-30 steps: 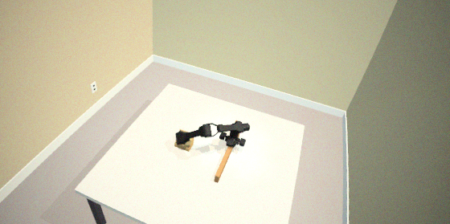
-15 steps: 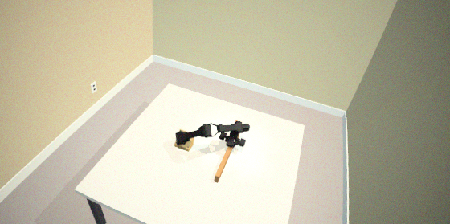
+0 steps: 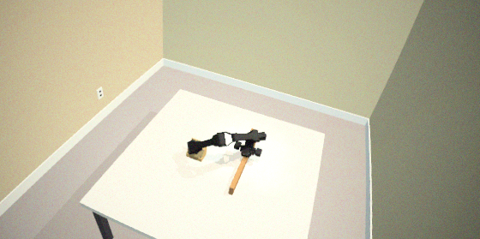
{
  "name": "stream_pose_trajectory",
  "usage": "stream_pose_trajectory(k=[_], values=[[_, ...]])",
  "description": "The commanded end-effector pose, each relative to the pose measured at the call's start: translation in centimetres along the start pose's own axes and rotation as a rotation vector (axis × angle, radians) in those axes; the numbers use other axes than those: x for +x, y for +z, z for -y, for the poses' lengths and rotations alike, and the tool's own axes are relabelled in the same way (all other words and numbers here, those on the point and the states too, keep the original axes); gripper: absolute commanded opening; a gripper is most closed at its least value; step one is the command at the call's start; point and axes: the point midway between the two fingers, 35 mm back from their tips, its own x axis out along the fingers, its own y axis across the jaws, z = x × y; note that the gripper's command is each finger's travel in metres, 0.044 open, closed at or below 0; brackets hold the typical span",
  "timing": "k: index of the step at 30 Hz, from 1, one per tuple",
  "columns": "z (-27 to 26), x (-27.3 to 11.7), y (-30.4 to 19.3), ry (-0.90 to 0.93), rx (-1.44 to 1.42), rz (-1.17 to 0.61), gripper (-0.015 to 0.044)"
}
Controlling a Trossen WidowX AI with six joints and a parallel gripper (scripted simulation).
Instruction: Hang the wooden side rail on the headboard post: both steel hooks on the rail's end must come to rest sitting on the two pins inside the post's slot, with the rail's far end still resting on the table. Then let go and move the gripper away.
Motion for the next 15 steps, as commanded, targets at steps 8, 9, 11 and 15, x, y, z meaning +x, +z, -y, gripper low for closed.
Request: stream_pose_trajectory(k=[8, 9, 11, 15], values=[[0.0, 0.11, -0.12, 0.002, -0.002, -0.005, 0.0], [0.0, 0.13, -0.12, 0.002, -0.002, -0.005, 0.0], [0.0, 0.16, -0.12, 0.002, -0.002, -0.005, 0.0], [0.0, 0.23, -0.12, 0.002, -0.002, -0.005, 0.0]])
